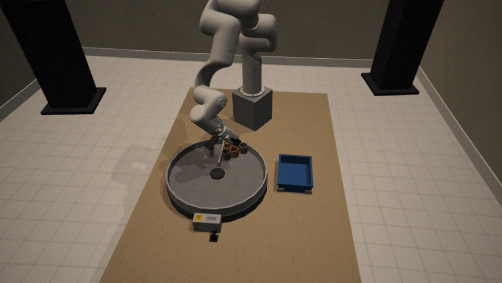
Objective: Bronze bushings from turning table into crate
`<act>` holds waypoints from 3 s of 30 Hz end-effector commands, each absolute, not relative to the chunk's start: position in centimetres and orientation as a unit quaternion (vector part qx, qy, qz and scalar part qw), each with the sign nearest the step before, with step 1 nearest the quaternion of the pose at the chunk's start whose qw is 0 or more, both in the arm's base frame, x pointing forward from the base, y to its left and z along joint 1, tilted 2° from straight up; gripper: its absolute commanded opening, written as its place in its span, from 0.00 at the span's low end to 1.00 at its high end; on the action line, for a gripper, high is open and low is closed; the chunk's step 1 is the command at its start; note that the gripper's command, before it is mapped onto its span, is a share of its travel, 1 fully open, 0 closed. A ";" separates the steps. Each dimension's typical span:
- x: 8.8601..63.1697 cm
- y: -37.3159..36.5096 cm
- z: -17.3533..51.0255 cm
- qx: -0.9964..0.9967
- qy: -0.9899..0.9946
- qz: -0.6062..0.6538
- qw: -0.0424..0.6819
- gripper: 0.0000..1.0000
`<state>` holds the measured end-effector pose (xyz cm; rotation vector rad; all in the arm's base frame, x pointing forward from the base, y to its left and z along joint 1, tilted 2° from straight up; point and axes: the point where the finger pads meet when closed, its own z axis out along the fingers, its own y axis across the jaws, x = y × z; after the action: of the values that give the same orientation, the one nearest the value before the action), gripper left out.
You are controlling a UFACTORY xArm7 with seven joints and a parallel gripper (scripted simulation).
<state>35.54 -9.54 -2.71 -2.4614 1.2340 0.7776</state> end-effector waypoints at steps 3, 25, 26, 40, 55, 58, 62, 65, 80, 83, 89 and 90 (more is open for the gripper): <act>35.9 -9.5 -3.0 -0.846 0.423 0.289 0.148 0.11; 35.9 -9.6 -5.2 -0.846 0.423 0.289 0.148 0.11; 35.9 -9.6 -5.2 -0.846 0.423 0.289 0.148 0.11; 35.9 -9.6 -5.6 -0.846 0.423 0.289 0.148 0.11; 35.9 -9.6 -6.5 -0.846 0.423 0.289 0.148 0.11; 35.9 -9.6 -6.5 -0.846 0.423 0.289 0.148 0.11; 35.9 -9.6 -6.5 -0.846 0.423 0.289 0.148 0.00; 35.9 -9.6 -6.5 -0.846 0.423 0.289 0.148 0.00; 35.9 -9.6 -6.5 -0.846 0.423 0.289 0.148 0.00; 35.9 -9.6 -6.5 -0.846 0.423 0.289 0.148 0.00; 35.9 -9.6 -6.5 -0.846 0.423 0.289 0.148 0.00; 35.9 -9.6 -6.5 -0.846 0.423 0.289 0.148 0.00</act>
<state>35.83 -9.53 -6.55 -2.4312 1.2147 0.8360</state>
